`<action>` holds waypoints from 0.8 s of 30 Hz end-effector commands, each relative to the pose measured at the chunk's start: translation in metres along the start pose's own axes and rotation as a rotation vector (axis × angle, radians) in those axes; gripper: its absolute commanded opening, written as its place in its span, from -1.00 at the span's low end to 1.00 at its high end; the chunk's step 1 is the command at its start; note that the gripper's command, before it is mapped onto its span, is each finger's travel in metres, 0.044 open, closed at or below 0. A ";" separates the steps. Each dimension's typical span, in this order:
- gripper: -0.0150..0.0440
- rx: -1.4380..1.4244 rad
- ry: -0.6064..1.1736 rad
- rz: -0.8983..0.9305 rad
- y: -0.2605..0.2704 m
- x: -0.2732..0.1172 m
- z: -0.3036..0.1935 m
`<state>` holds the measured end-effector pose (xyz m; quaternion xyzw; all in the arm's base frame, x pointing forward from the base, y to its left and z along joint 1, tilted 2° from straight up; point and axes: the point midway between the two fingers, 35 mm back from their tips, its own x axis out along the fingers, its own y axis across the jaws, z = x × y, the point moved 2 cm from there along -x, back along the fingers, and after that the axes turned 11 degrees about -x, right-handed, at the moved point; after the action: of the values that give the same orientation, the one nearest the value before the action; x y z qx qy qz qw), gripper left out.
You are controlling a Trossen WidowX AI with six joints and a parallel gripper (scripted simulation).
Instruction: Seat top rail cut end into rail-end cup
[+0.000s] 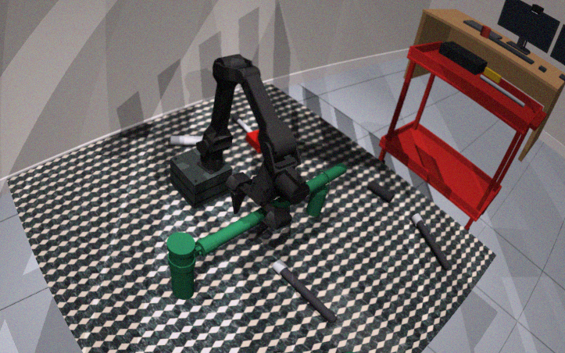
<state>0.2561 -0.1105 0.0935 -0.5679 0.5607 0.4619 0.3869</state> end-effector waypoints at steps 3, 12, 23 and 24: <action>1.00 0.004 0.006 -0.017 -0.004 -0.028 0.013; 1.00 -0.001 0.002 -0.014 -0.001 -0.056 0.015; 1.00 -0.003 0.002 -0.013 0.002 -0.075 0.015; 1.00 -0.003 0.002 -0.013 0.002 -0.075 0.015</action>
<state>0.2557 -0.0756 0.1592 -0.5727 0.5567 0.4615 0.3862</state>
